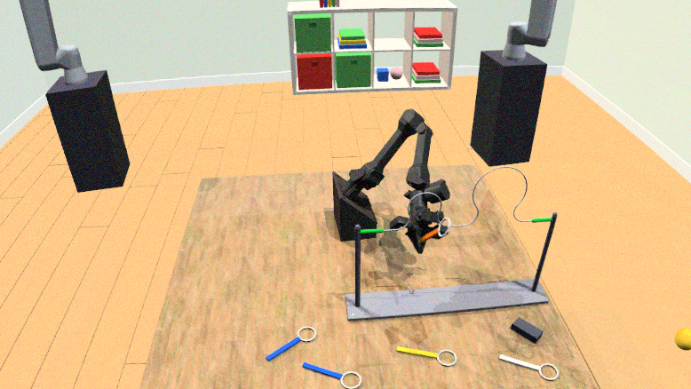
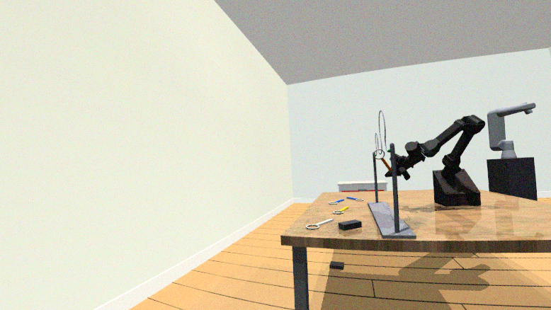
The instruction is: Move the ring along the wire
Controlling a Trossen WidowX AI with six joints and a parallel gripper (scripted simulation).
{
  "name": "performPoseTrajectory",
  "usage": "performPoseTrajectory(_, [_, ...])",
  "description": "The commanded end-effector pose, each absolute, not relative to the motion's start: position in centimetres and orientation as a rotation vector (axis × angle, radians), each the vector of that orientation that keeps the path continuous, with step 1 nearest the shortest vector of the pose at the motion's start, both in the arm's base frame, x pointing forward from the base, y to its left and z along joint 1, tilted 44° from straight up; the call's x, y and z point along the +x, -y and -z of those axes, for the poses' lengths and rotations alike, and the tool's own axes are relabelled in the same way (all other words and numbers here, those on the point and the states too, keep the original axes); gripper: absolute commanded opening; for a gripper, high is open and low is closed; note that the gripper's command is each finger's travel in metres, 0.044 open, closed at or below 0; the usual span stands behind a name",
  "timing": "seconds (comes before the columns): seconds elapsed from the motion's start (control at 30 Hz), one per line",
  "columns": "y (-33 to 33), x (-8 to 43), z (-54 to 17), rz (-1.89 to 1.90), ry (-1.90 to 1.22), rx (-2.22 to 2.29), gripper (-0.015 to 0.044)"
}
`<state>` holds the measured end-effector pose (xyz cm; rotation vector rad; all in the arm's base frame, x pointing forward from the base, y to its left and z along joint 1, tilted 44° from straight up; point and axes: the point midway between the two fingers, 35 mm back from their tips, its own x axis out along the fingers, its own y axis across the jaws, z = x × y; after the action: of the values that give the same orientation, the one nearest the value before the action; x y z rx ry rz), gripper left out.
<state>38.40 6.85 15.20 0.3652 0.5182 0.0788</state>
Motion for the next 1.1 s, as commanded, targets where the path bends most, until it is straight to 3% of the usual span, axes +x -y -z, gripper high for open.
performPoseTrajectory(0.0, [-5.1, 38.1, -15.1, -0.047, -0.523, 0.269, -0.0150])
performPoseTrajectory(1.07, [5.1, 36.9, -16.4, 0.113, -0.597, -0.394, -0.0150])
